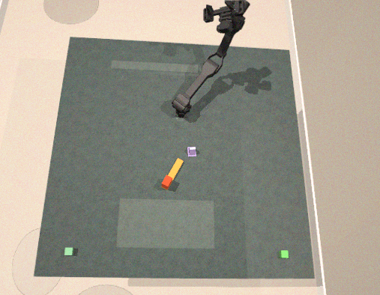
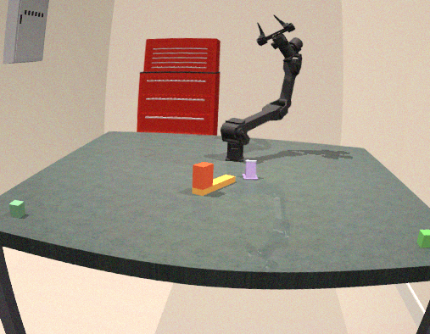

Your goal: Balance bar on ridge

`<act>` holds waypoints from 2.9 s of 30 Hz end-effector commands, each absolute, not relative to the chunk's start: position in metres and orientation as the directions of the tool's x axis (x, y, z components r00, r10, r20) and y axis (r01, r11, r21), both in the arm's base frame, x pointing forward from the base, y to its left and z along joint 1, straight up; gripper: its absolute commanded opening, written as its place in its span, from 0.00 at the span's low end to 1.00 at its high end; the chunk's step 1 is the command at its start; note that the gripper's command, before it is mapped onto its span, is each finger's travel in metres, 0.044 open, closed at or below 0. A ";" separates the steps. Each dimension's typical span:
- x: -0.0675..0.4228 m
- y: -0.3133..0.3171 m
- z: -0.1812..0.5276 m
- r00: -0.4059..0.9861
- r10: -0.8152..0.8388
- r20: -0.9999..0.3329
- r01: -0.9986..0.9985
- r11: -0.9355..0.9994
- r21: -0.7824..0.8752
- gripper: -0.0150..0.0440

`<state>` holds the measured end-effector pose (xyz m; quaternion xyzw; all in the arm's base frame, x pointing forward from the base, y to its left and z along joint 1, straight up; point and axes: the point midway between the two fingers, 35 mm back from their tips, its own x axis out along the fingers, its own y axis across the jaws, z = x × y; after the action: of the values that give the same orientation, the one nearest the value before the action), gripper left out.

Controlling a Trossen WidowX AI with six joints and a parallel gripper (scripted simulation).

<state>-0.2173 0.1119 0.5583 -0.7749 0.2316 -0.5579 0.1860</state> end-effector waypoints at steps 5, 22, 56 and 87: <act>-0.199 0.100 0.568 0.308 -0.571 0.761 -0.130 -0.818 -0.561 0.79; -0.097 0.022 0.590 0.516 -0.652 0.555 -0.169 -0.713 -0.680 0.79; 0.120 -0.088 0.537 0.805 -0.591 -0.047 -0.449 -0.557 -0.698 0.79; 0.285 -0.103 0.392 0.689 -0.316 -0.652 -0.665 -0.634 -0.396 0.79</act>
<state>0.2727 -0.1056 0.4086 -0.8661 0.2910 0.2365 0.3306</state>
